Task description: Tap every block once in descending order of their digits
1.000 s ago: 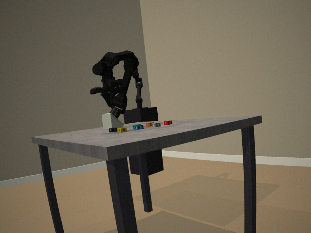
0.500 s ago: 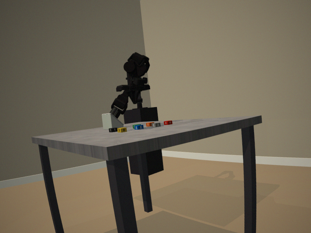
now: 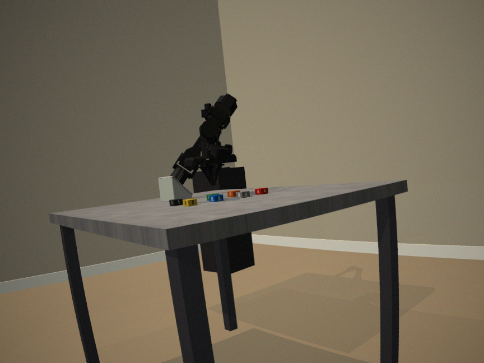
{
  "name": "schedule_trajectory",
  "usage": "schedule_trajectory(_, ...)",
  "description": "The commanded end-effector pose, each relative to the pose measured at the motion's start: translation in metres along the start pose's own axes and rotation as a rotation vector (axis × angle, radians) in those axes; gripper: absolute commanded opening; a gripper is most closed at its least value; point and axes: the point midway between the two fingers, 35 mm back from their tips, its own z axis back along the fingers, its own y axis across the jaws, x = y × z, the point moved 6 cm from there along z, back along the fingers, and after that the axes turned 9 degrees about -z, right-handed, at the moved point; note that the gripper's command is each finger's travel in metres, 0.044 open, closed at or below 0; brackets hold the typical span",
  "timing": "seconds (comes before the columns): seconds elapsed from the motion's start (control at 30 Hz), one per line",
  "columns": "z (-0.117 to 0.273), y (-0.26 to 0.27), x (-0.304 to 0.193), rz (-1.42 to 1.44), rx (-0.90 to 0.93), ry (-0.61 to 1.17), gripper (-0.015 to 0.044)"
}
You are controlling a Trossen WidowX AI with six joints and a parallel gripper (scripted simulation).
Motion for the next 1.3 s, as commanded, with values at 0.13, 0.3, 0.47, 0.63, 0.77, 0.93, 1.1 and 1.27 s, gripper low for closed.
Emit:
schedule_trajectory(0.13,-0.013,0.0,0.0,-0.005,0.004,-0.007,0.002)
schedule_trajectory(0.3,-0.021,0.0,0.0,-0.005,0.004,-0.007,0.002)
schedule_trajectory(0.47,-0.029,0.0,0.0,-0.005,0.005,-0.007,0.002)
schedule_trajectory(0.63,-0.034,0.0,0.0,-0.005,0.006,-0.007,0.002)
schedule_trajectory(0.77,-0.034,0.0,0.0,-0.005,0.006,-0.007,0.002)
schedule_trajectory(0.93,-0.004,0.0,0.0,-0.005,0.004,-0.007,0.002)
schedule_trajectory(1.1,0.01,0.029,0.004,-0.006,0.0,-0.008,0.0099)
schedule_trajectory(1.27,0.049,0.116,-0.006,-0.007,-0.001,-0.009,0.023)
